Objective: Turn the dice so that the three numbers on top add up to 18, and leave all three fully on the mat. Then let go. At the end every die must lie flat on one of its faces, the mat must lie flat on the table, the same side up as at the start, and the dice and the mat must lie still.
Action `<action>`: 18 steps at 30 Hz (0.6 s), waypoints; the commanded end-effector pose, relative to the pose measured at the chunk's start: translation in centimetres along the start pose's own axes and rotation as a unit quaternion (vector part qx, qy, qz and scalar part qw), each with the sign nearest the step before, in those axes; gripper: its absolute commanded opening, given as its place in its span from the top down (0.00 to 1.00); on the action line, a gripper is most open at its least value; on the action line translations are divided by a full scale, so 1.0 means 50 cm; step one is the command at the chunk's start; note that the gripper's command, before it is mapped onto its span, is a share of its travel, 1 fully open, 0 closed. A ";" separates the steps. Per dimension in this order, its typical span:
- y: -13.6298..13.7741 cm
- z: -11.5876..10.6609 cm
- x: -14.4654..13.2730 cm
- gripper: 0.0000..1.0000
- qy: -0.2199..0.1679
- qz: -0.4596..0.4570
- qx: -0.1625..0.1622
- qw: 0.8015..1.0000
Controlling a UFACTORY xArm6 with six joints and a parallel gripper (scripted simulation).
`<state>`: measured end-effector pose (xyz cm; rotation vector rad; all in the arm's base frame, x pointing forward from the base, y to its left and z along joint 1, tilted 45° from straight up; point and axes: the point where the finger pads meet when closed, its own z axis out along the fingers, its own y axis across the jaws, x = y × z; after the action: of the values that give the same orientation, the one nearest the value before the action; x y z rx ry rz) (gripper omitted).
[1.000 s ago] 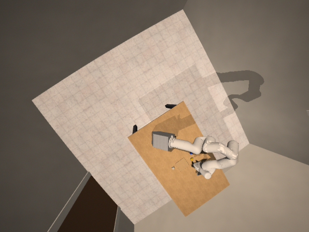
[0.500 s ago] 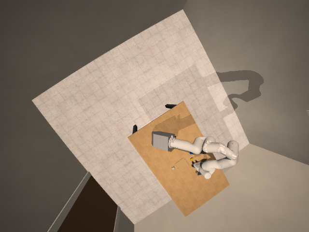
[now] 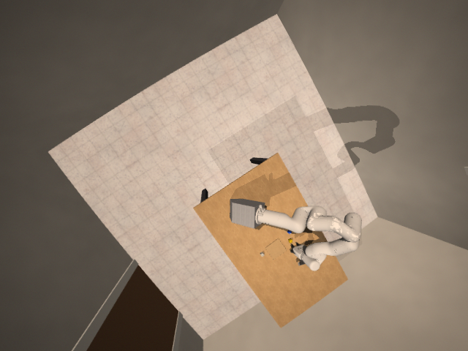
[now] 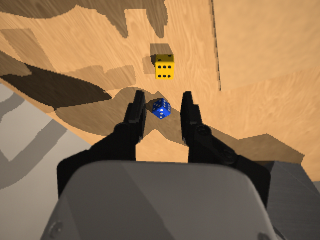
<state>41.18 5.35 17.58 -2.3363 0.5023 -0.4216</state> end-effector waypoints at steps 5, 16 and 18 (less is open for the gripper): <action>-0.001 -0.001 0.002 0.58 0.001 0.000 0.000 1.000; -0.001 0.012 0.002 0.58 0.001 0.000 0.000 1.000; -0.001 0.017 0.002 0.58 0.001 0.000 0.000 1.000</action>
<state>41.43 5.67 17.17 -2.3361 0.5020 -0.4213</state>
